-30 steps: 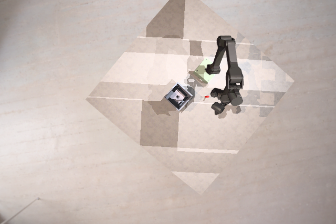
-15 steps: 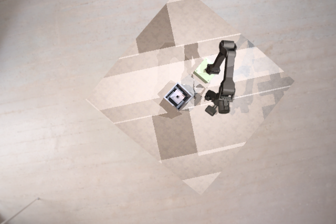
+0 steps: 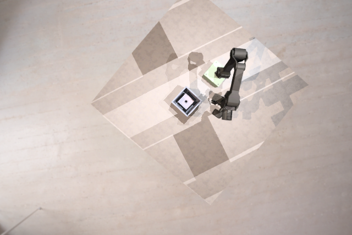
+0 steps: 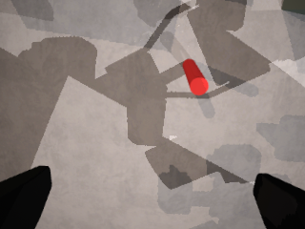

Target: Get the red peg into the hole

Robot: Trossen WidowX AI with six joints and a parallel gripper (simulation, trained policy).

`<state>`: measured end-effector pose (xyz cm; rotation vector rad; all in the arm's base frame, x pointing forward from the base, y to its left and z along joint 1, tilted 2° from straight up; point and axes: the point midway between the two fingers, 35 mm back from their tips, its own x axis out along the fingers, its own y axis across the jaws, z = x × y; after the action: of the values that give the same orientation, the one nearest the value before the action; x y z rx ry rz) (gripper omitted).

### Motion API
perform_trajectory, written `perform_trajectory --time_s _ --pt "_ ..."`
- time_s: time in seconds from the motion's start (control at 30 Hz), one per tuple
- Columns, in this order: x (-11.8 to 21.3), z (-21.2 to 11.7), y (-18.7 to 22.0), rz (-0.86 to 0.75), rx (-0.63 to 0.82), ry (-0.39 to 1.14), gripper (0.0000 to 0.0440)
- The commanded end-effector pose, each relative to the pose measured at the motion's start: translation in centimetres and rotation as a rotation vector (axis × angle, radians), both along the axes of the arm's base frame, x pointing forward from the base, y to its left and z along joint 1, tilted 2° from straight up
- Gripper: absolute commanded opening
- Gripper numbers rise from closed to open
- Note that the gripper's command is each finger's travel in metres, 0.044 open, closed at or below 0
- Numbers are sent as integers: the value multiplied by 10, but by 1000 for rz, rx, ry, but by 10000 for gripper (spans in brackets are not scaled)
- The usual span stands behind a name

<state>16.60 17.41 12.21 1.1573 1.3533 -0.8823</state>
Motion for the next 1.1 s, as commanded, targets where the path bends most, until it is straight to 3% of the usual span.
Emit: perform_trajectory --time_s 0.0,0.47,1.07 --pt "-9 -18 -6 34 -51 62 440" --pt "-29 -60 -23 128 -184 171 434" --pt "-29 -118 -30 148 -238 161 418"
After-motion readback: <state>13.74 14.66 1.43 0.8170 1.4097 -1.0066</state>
